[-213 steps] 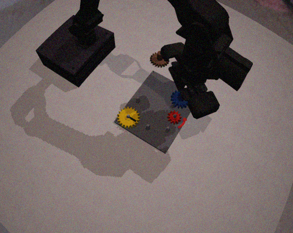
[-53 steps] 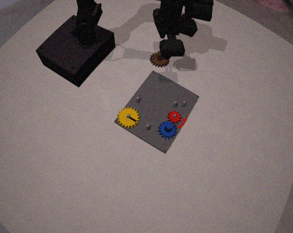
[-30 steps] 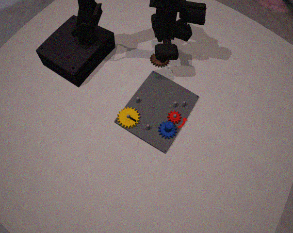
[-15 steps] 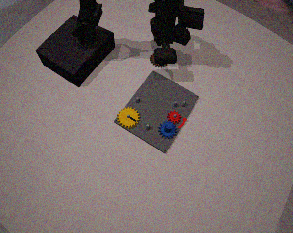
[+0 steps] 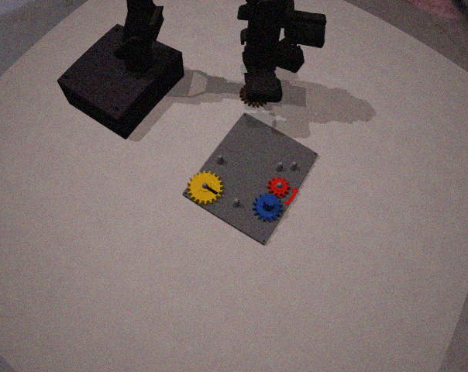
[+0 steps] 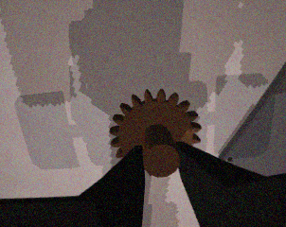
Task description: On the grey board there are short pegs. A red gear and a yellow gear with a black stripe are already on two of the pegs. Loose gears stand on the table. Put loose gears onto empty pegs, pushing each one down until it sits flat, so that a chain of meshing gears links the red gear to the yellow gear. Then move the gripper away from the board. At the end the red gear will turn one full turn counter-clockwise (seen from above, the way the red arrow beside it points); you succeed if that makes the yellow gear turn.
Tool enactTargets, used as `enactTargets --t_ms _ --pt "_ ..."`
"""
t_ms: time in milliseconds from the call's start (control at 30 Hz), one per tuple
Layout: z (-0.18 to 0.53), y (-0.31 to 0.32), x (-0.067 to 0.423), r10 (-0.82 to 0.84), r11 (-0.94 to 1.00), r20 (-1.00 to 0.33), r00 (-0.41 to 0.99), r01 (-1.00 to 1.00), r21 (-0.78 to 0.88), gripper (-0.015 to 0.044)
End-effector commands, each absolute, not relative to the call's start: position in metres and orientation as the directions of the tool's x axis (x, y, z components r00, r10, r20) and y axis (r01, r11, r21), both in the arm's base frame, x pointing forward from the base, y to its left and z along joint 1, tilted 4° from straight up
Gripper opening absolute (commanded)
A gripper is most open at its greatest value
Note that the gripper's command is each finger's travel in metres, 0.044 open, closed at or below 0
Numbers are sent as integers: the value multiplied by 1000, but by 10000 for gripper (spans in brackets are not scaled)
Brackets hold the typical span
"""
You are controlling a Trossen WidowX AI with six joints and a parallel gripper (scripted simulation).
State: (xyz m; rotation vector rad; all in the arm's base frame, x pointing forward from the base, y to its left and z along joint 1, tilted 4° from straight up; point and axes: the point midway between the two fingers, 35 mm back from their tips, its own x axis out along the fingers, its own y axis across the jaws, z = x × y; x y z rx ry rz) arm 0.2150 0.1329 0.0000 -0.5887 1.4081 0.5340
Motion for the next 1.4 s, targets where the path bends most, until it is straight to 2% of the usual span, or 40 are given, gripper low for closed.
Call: enactTargets --t_ms 0,100,133,1367 --pt "0 133 216 -3 746 -995 95 -663 -65 46" --pt "0 133 216 -3 746 -995 95 -663 -65 26" --pt "0 133 216 -3 746 -995 95 -663 -65 0" --pt "95 135 216 -2 746 -995 96 -663 -66 0"
